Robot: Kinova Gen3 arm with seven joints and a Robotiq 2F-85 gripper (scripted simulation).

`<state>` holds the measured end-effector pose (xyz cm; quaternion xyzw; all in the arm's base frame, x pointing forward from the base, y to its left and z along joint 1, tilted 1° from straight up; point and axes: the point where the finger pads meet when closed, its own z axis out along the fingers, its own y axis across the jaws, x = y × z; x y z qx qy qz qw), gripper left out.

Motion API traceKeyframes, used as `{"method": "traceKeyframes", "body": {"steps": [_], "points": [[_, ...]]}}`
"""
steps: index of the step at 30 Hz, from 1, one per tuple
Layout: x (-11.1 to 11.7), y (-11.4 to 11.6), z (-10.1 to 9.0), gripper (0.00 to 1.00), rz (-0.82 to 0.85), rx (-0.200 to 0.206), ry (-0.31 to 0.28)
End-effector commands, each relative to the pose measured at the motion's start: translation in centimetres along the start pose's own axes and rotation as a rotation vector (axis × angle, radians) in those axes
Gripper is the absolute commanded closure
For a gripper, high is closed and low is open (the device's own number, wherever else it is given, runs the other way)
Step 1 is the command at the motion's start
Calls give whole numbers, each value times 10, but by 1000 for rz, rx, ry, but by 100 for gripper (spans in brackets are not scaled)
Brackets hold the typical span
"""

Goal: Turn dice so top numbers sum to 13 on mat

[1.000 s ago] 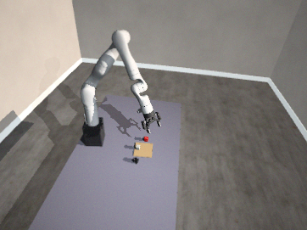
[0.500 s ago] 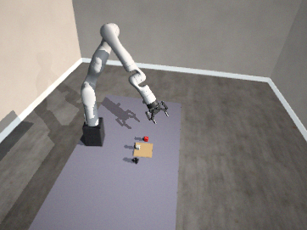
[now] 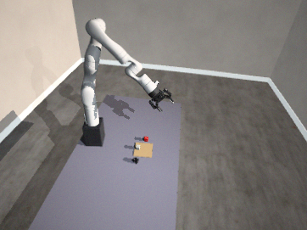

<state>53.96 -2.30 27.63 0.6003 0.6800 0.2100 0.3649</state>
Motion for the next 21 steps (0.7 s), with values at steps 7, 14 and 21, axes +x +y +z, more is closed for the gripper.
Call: {"method": "traceKeyframes", "body": {"steps": [7, 14, 21], "points": [[-26, 47, -38, 0, 258, -142, 7], [-53, 75, -65, 0, 556, -227, 38], [-84, 88, -82, 0, 871, -281, 83]]}}
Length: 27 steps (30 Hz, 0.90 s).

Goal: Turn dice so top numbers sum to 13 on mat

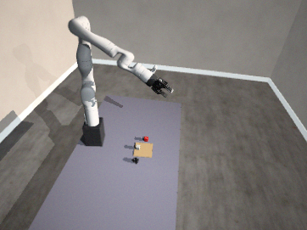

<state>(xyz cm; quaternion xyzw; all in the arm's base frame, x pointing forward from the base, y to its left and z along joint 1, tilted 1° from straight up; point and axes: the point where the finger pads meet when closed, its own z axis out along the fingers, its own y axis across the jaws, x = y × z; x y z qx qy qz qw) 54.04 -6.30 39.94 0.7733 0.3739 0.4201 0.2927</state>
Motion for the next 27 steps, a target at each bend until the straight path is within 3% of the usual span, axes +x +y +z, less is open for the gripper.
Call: {"method": "traceKeyframes", "body": {"steps": [1, 14, 17, 19, 27], "points": [[-5, 17, -7, 0, 64, -59, 46], [-49, 47, -5, 0, 622, -64, 60], [-63, 47, 1, 0, 759, -54, 50], [-63, 47, 1, 0, 759, -54, 50], [-104, 33, 24, 0, 1111, -13, -9]]}}
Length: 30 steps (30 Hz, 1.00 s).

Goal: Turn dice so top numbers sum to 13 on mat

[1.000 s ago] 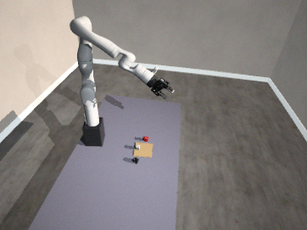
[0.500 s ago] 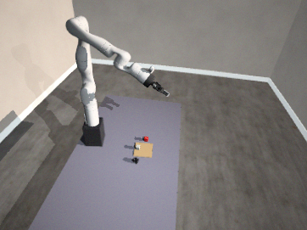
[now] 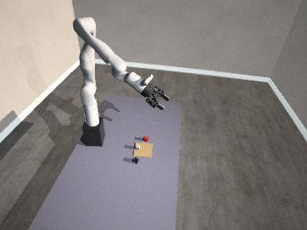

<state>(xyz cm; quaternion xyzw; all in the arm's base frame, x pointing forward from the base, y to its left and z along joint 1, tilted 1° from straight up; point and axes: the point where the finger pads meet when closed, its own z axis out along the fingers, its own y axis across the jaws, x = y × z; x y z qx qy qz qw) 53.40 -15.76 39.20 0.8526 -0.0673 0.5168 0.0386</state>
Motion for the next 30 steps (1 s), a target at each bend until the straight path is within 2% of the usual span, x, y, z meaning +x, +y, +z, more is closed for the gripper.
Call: {"method": "traceKeyframes", "body": {"steps": [1, 7, 9, 14, 24, 26, 30], "points": [[-26, 15, 15, 0, 92, -21, -27], [-64, 28, 36, 0, 333, -32, -106], [-64, 28, 36, 0, 333, -32, -106], [-100, 35, 54, 0, 517, -54, -184], [-182, 35, 82, 0, 835, -134, -350], [-182, 35, 82, 0, 835, -134, -350], [-215, 33, 90, 0, 942, -179, -415]]}}
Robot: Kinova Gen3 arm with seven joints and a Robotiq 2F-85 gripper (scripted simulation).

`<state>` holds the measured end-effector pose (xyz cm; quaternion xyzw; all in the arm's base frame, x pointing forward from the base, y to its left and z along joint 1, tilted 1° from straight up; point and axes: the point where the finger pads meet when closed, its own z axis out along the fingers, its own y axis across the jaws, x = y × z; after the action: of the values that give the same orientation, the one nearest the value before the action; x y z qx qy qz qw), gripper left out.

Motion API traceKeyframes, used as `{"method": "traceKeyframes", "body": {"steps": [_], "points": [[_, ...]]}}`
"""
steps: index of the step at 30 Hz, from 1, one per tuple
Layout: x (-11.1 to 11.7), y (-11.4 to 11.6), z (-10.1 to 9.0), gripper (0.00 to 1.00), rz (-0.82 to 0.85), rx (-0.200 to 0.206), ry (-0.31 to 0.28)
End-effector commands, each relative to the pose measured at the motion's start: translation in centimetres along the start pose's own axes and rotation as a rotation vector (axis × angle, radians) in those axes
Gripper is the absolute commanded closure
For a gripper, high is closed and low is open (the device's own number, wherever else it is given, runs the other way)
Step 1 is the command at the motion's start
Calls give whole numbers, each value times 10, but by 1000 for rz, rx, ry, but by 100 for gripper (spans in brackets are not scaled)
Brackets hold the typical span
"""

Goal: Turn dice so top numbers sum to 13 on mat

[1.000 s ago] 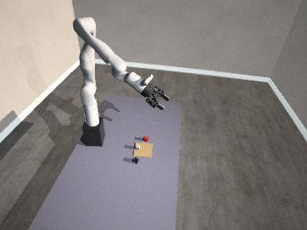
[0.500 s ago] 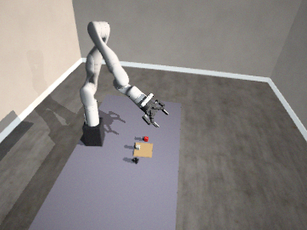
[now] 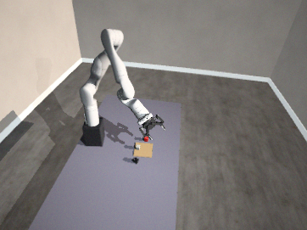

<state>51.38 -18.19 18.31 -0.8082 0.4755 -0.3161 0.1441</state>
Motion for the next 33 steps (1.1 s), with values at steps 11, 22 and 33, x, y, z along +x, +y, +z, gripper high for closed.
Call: {"method": "traceKeyframes", "body": {"steps": [11, 22, 33], "points": [[-59, 71, 57, 0, 295, -200, -134], [-99, 110, 78, 0, 460, -330, -178], [-130, 143, 90, 0, 586, -447, -191]]}}
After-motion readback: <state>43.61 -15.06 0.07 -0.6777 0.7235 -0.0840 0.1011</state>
